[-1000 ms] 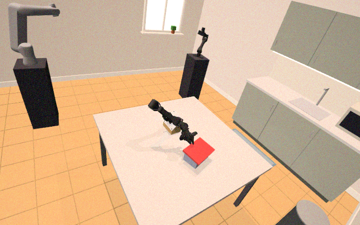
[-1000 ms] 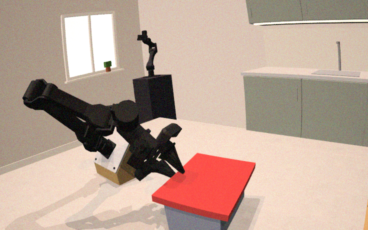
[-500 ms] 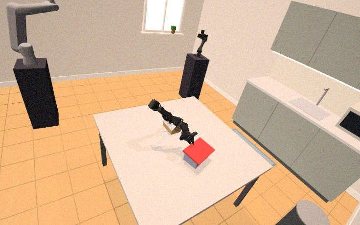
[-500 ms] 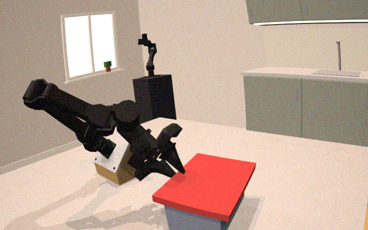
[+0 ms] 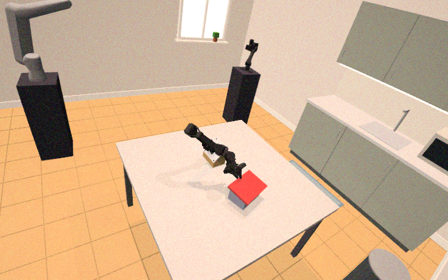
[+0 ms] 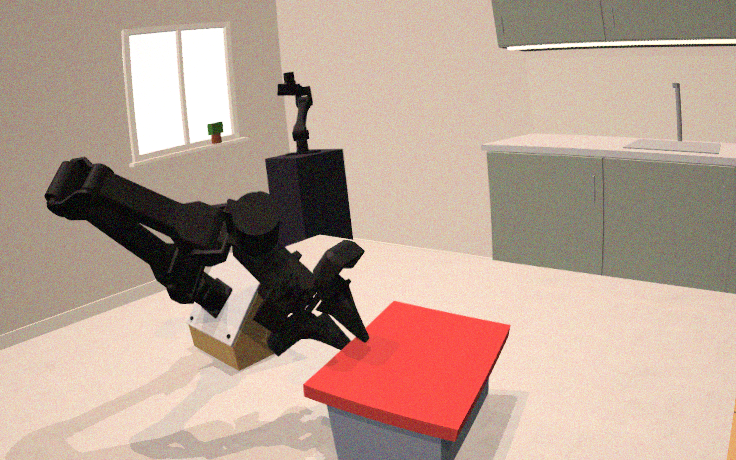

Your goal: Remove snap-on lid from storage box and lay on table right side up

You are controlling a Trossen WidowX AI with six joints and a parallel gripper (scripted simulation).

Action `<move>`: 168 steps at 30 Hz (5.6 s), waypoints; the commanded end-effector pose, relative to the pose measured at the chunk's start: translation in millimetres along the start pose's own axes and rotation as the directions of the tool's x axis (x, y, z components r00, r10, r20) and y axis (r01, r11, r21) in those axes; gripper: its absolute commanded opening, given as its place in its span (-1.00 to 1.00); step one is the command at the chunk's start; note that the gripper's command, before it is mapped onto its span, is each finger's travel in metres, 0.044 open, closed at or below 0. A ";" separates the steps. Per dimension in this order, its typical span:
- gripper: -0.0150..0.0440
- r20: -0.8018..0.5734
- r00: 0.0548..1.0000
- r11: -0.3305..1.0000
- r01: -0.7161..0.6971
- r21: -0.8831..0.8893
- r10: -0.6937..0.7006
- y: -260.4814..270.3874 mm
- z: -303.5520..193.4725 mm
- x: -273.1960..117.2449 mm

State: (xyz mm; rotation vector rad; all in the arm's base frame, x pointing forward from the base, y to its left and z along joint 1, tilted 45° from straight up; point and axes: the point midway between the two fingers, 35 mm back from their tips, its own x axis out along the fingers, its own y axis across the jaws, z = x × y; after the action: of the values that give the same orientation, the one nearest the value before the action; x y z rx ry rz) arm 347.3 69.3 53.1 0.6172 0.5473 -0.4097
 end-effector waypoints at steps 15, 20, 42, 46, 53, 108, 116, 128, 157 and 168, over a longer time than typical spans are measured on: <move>-0.49 0.002 1.000 1.000 -0.022 0.005 0.022 28.1 1.9 -14.9; -0.49 0.002 1.000 1.000 -0.022 0.005 0.022 34.7 1.9 -17.4; -0.49 0.001 1.000 1.000 -0.023 0.006 0.023 65.0 2.0 -26.6; -0.49 0.001 1.000 1.000 -0.023 0.006 0.023 70.3 2.0 -28.5; -0.49 0.001 1.000 1.000 -0.023 0.007 0.023 77.3 2.0 -34.2; -0.49 -0.002 1.000 1.000 -0.023 0.008 0.023 104.4 -29.9 -61.6; -0.49 -0.003 1.000 1.000 -0.023 0.009 0.023 104.3 -46.0 -62.0; -0.49 -0.004 1.000 1.000 -0.023 0.010 0.023 104.1 -70.2 -62.6; -0.49 -0.006 1.000 1.000 -0.024 0.013 0.024 103.9 -128.5 -64.4; -0.49 -0.007 1.000 1.000 -0.024 0.014 0.024 103.9 -150.6 -65.2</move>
State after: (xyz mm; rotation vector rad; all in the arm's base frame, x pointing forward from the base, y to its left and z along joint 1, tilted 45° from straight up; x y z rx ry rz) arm 297.9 246.3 35.2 0.6275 0.5474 -0.3985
